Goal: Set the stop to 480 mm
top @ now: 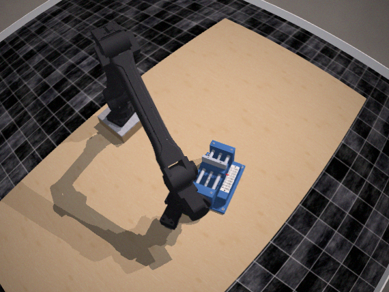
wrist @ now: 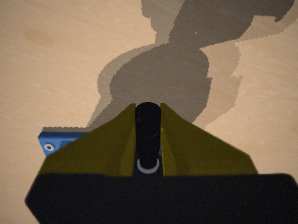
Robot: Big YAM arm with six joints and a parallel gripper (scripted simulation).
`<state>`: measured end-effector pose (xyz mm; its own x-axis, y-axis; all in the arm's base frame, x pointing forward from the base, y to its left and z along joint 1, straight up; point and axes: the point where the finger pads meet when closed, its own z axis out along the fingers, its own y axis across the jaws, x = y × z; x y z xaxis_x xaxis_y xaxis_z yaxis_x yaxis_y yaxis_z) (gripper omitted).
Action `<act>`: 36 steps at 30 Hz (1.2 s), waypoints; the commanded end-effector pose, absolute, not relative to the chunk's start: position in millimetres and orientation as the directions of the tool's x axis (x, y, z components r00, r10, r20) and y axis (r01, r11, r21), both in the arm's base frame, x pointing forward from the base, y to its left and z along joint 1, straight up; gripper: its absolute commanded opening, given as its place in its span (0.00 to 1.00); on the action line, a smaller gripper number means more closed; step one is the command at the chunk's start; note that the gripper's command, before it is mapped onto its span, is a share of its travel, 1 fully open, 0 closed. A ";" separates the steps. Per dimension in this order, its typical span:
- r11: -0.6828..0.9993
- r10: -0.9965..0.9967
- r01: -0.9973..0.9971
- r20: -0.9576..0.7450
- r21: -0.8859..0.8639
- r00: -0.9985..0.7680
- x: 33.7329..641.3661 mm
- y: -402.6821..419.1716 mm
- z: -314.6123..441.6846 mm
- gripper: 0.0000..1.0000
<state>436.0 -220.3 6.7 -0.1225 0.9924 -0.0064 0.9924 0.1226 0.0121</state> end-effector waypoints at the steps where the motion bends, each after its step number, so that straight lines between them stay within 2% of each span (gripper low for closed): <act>1: 0.124 0.992 0.991 -0.036 0.046 -0.122 464.7 -227.3 12.2 0.06; 36: 0.124 0.992 0.991 -0.025 0.041 -0.123 498.2 -219.9 8.5 0.06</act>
